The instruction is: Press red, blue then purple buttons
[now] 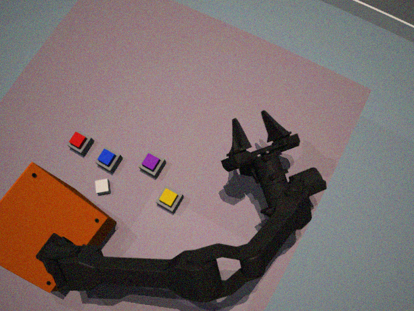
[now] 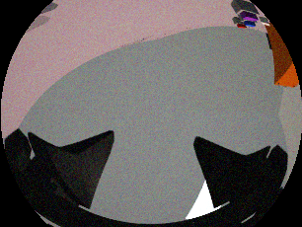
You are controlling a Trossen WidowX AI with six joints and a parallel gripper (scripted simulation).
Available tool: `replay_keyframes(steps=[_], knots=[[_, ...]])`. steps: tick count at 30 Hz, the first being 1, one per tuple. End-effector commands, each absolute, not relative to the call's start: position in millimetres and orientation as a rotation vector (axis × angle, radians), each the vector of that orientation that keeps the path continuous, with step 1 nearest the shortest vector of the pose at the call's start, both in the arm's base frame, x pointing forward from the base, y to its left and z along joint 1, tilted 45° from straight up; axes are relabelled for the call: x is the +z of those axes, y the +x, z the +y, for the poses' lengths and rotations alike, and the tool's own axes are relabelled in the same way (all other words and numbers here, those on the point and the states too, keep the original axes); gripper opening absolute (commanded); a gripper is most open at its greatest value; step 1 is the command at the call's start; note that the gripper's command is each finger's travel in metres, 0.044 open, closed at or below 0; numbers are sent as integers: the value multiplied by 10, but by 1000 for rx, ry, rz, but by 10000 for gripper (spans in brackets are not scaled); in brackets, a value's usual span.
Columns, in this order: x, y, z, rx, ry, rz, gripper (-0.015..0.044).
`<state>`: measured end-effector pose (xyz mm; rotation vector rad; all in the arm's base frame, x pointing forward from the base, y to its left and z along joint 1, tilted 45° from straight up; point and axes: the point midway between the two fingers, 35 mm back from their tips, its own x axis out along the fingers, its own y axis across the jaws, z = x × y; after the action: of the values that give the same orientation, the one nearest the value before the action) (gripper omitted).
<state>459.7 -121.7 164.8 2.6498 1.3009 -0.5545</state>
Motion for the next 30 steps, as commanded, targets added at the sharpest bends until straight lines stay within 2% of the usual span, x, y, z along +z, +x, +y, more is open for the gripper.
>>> replay_keyframes(steps=[1, 8, 14, 23, 30], knots=[[1618, 4603, -1183, -565, 2637, 1307, 400], [886, 4589, -321, -791, 2239, 1475, 400], [303, 4334, 357, -908, 1811, 1606, 400], [-445, 3601, 1130, -929, 1004, 1740, 400], [-857, 2835, 1445, -780, 153, 1721, 400]])
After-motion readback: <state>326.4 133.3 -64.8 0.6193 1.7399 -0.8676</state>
